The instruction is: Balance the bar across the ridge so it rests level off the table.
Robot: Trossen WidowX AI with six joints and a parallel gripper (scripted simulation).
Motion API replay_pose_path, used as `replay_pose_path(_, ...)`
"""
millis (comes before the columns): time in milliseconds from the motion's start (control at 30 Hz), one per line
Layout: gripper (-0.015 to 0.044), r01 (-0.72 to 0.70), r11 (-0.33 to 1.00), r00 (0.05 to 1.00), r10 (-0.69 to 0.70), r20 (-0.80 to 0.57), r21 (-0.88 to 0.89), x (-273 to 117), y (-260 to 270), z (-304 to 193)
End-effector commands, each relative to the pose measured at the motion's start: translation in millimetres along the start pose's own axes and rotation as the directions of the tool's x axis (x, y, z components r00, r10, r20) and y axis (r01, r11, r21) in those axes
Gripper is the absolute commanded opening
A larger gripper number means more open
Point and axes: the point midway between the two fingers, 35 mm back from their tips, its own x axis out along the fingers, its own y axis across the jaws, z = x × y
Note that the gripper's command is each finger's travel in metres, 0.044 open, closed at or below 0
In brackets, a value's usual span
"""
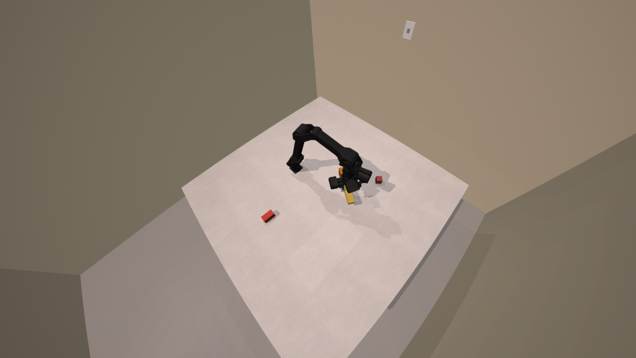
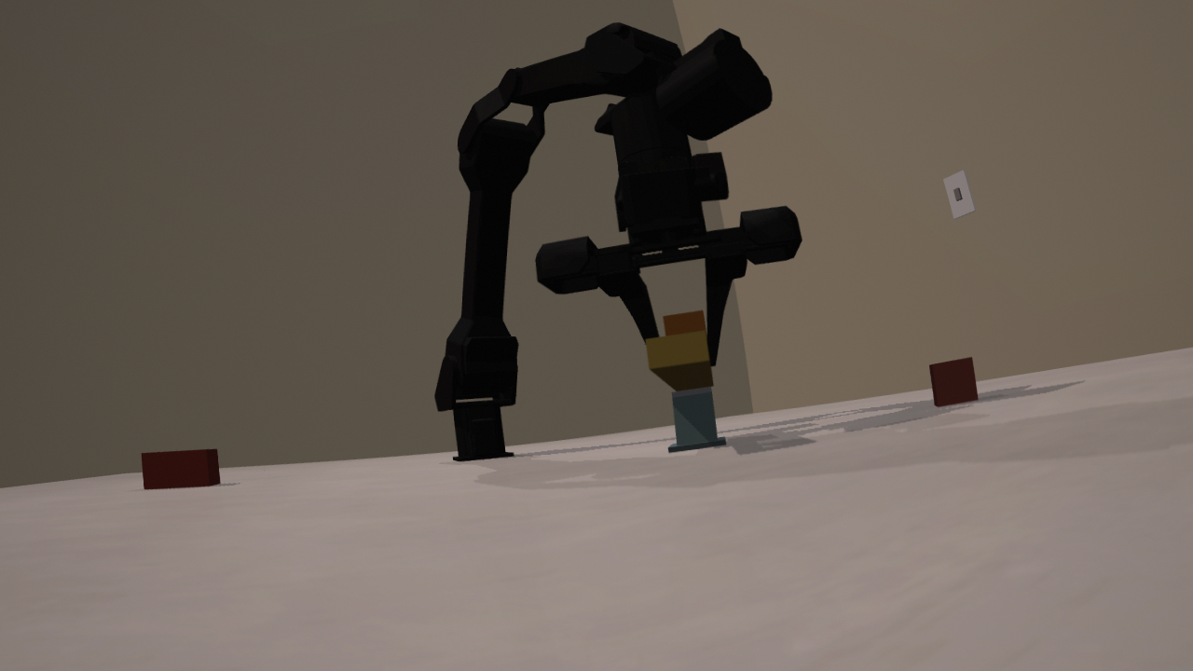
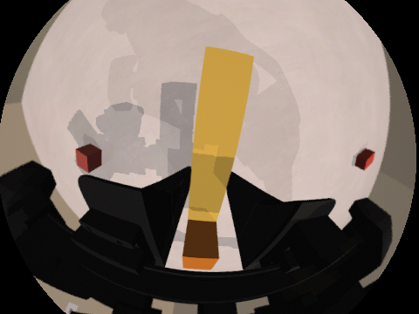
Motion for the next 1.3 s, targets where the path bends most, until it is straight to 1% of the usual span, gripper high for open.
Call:
replay_pose_path(0,0.0,0.0,1.0,1.0,0.0,0.003,-0.003,0.2,-0.2,0.5)
replay_pose_path(1267,0.0,0.0,1.0,1.0,0.0,0.003,-0.003,3.4,-0.3,0.4)
